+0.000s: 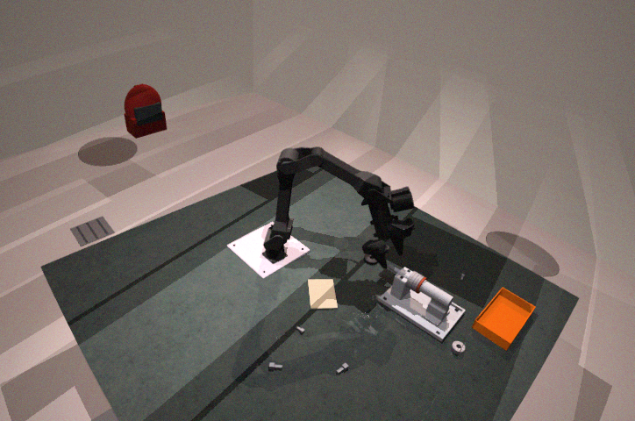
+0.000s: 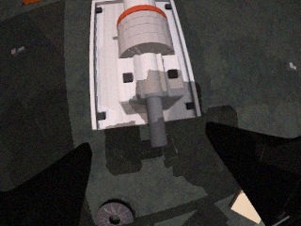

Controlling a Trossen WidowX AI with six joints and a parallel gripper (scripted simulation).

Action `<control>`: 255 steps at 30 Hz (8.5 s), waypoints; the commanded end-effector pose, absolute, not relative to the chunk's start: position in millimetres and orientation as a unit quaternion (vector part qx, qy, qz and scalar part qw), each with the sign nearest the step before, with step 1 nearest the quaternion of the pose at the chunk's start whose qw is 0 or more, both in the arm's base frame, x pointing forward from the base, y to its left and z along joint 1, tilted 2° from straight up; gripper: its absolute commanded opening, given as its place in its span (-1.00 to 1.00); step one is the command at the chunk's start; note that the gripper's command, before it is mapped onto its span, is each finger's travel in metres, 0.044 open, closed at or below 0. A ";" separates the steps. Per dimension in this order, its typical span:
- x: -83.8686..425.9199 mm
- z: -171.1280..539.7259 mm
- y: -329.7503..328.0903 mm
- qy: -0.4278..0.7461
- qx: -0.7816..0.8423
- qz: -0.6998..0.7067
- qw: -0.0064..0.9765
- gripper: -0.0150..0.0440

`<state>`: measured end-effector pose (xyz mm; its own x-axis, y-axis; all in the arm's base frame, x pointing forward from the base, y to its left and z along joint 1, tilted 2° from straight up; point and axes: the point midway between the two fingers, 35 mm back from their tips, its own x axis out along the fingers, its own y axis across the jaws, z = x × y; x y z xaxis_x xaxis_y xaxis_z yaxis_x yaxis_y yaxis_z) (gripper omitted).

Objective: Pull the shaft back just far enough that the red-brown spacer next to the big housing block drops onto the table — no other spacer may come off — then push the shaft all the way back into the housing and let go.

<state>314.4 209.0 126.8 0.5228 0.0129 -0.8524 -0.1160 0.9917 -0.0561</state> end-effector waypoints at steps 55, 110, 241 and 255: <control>316.1 99.1 199.5 0.367 -0.023 0.035 0.929 1.00; 334.6 82.0 200.1 0.367 -0.023 0.035 0.929 1.00; 315.6 80.1 197.9 0.367 -0.023 0.035 0.929 -0.49; 314.2 80.0 197.8 0.367 -0.023 0.035 0.929 -0.49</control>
<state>314.8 198.4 79.9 0.7266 0.0520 -0.6851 -0.0868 0.9961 -0.0164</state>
